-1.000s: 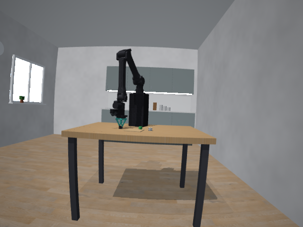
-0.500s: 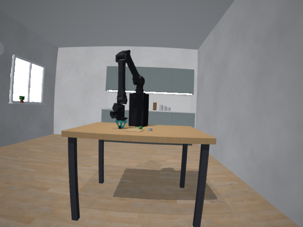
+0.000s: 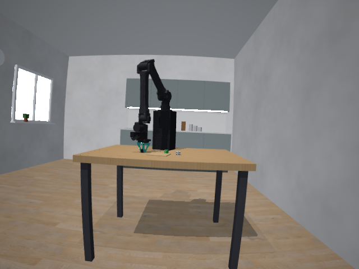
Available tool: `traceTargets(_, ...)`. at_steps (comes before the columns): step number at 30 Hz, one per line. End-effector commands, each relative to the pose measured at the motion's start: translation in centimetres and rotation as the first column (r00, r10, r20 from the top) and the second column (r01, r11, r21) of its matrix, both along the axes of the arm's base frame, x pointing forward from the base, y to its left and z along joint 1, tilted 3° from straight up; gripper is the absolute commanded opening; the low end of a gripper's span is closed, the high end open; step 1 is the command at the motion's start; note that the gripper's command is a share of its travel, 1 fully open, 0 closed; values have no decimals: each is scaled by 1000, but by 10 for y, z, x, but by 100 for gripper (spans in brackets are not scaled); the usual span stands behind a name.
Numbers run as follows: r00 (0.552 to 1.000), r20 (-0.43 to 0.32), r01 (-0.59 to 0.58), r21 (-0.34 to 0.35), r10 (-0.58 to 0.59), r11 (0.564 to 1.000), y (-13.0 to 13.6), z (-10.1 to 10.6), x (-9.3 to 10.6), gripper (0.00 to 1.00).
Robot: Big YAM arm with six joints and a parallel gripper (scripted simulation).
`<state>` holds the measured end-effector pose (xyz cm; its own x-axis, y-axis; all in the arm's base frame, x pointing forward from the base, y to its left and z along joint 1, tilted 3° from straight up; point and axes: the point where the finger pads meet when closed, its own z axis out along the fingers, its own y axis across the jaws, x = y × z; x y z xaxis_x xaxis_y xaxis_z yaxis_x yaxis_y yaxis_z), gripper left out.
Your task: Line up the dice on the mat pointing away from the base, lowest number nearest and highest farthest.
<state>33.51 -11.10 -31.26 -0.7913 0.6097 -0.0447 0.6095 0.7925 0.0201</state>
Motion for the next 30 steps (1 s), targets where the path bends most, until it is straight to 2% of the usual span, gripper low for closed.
traceTargets(1, 1000, 24, -9, -8, 9, 1000, 3, 5, 10, 39)
traceTargets(22, 1000, 24, -9, -8, 9, 1000, 3, 5, 10, 39)
traceTargets(23, 1000, 24, -9, -8, 9, 1000, 3, 5, 10, 20)
traceTargets(30, 1000, 24, -9, -8, 9, 1000, 3, 5, 10, 20)
